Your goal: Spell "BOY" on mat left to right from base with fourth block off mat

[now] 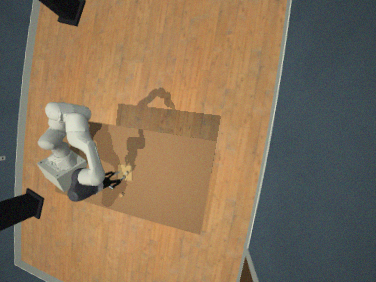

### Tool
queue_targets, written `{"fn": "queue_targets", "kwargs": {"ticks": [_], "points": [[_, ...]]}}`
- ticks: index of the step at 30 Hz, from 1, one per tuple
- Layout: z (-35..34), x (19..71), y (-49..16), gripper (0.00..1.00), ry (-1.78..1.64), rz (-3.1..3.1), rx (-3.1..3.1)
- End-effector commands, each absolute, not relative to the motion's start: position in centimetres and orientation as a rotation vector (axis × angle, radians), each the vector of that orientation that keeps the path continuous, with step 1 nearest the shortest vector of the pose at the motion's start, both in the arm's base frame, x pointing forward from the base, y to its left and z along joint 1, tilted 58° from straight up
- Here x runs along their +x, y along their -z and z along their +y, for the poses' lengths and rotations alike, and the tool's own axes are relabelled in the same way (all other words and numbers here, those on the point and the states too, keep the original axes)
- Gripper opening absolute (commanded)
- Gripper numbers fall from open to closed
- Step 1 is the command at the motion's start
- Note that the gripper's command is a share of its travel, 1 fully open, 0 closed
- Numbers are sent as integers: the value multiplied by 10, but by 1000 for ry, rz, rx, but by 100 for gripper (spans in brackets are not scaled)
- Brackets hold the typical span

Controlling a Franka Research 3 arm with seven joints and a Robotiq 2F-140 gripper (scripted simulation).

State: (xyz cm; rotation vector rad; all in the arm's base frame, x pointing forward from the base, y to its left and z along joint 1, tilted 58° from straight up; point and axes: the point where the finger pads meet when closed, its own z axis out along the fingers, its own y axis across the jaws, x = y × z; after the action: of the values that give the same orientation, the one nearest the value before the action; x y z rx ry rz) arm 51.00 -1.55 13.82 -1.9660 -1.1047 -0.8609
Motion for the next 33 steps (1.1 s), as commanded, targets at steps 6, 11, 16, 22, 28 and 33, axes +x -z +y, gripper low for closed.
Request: {"fn": "queue_targets", "kwargs": {"ticks": [6,11,16,22,28,33], "points": [[-4,513,-129,37,860,-1100,-1970],[0,514,-127,37,860,-1100,-1970],[6,516,-123,37,860,-1100,-1970],[12,518,-119,37,860,-1100,-1970],[15,518,-117,37,860,-1100,-1970],[16,519,-116,37,860,-1100,-1970]]}}
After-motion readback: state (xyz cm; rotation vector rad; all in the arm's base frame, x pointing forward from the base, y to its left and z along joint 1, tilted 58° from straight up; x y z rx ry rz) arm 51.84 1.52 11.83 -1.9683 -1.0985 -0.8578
